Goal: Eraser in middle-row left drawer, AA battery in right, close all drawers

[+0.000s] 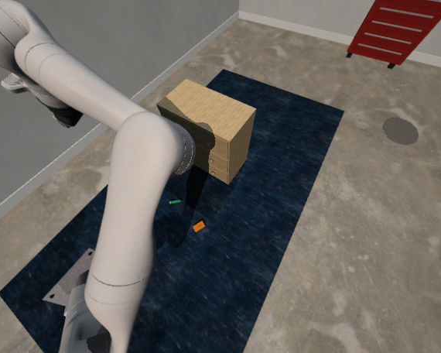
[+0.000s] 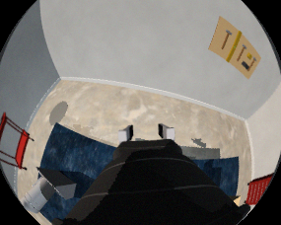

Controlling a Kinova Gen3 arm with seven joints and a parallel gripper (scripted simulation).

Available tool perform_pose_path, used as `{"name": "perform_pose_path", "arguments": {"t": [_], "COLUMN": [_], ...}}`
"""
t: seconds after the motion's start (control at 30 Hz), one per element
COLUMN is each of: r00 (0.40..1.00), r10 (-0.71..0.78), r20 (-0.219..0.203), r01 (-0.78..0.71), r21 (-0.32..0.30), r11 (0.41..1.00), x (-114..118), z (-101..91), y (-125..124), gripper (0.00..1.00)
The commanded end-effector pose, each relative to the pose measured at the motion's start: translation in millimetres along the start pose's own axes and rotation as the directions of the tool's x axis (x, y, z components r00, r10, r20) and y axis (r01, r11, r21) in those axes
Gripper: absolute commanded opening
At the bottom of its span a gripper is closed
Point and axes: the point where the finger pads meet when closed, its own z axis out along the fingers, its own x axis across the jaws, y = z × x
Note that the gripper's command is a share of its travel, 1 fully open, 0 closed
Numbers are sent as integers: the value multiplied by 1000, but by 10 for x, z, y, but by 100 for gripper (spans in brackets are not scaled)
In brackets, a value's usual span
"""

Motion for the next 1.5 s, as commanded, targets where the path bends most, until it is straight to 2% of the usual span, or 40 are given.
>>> {"name": "perform_pose_path", "arguments": {"t": [0.0,0.13,0.17,0.33,0.37,0.53,0.57,0.73,0.77,0.93,0.97,1.13,1.17,1.33,1.37,1.47], "r00": [1000,1000,1000,1000,1000,1000,1000,1000,1000,1000,1000,1000,999,999,999,999], "r10": [-1,-1,2,2,6,6,11,11,17,17,23,23,30,30,37,37], "r20": [-6,-6,0,0,5,5,10,10,14,14,18,18,22,22,25,25], "r01": [1,1,-2,-2,-6,-6,-10,-10,-15,-15,-20,-20,-26,-26,-32,-32], "r21": [2,2,-25,-25,-51,-51,-77,-77,-103,-103,-128,-128,-152,-152,-175,-175], "r11": [1000,1000,1000,1000,999,999,997,997,995,995,992,992,988,988,984,984], "x": [13,13,-14,-14,-41,-41,-67,-67,-93,-93,-119,-119,-144,-144,-170,-170], "z": [-40,-40,-93,-93,-149,-149,-207,-207,-267,-267,-328,-328,-390,-390,-453,-453], "y": [-16,-16,68,68,151,151,233,233,313,313,391,391,467,467,541,541], "gripper": [100,100,100,100,100,100,100,100,100,100,100,100,100,100,100,100]}}
